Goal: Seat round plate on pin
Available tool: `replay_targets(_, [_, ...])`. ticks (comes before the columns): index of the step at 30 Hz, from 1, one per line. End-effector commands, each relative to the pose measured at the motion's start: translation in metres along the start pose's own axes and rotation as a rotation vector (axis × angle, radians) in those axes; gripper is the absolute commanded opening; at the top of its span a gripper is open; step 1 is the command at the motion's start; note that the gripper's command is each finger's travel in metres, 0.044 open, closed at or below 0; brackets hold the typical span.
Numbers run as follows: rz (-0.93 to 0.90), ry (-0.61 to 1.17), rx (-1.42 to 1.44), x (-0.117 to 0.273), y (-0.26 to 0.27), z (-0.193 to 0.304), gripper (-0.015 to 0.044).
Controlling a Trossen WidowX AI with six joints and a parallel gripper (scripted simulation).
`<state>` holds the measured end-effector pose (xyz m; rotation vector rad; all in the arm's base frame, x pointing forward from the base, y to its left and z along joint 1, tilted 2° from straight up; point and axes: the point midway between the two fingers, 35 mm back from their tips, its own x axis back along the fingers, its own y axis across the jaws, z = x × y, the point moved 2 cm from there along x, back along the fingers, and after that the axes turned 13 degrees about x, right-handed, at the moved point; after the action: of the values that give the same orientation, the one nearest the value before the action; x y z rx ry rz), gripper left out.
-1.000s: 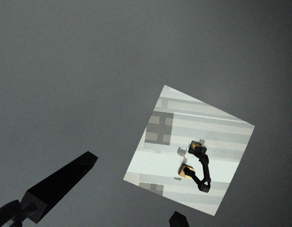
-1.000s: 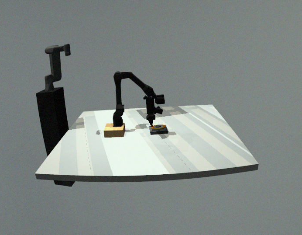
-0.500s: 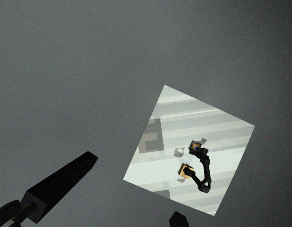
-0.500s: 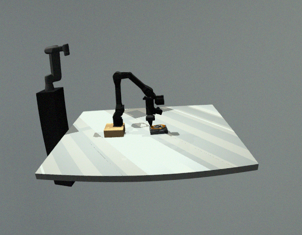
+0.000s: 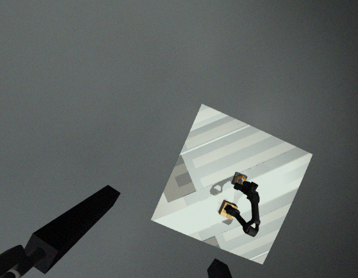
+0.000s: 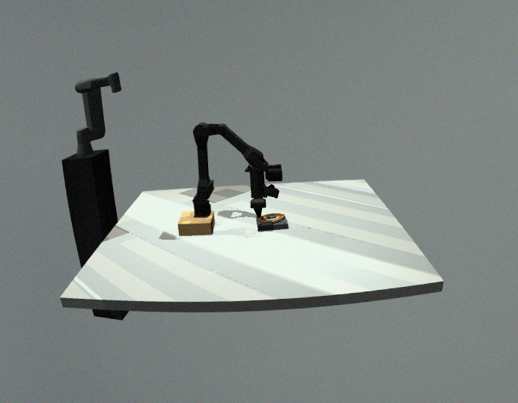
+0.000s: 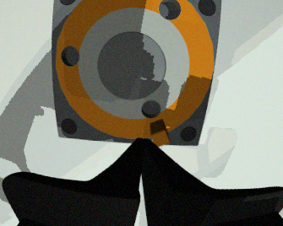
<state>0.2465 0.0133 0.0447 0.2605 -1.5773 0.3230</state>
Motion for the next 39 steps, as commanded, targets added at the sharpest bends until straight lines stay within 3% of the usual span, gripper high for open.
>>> replay_targets(1, [0.006,-0.001,0.003,0.0,-0.007,-0.001,0.0])
replay_targets(39, [0.009,-0.003,0.003,0.005,-0.043,-0.026,0.0])
